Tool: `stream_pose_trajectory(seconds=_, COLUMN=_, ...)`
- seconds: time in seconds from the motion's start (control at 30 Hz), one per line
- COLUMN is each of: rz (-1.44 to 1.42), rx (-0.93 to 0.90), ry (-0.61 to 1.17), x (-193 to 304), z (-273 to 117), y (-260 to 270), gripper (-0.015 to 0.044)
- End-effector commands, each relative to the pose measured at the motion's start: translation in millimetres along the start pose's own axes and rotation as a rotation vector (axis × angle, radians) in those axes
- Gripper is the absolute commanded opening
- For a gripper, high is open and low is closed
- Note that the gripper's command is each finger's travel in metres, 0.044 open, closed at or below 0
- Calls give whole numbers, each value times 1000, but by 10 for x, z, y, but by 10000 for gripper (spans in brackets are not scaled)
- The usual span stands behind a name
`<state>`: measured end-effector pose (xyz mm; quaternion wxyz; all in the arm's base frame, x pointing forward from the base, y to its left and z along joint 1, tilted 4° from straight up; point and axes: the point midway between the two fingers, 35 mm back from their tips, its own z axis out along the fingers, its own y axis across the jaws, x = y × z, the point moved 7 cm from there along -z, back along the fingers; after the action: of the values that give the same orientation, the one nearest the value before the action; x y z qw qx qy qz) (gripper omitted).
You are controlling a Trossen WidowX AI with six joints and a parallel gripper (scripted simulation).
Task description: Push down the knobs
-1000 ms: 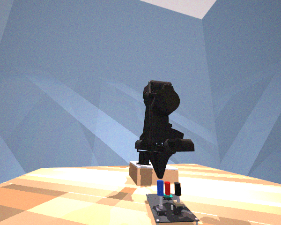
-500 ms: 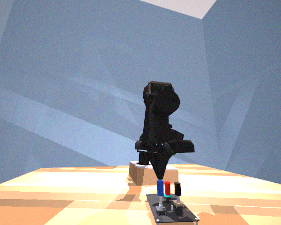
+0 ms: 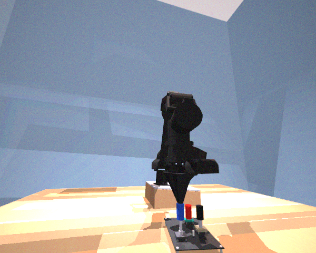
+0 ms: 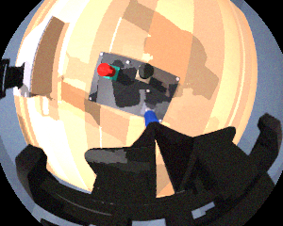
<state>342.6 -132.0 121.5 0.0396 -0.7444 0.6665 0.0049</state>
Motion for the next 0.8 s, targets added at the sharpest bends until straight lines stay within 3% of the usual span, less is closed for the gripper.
stream_pose_trajectory(seconds=0.0, rz=-1, rx=-2, ry=2, x=1, z=13, y=2, gripper=0)
stream_pose_trajectory(seconds=0.77, rz=-1, rx=-2, ry=2, x=1, z=74, y=3, gripper=0)
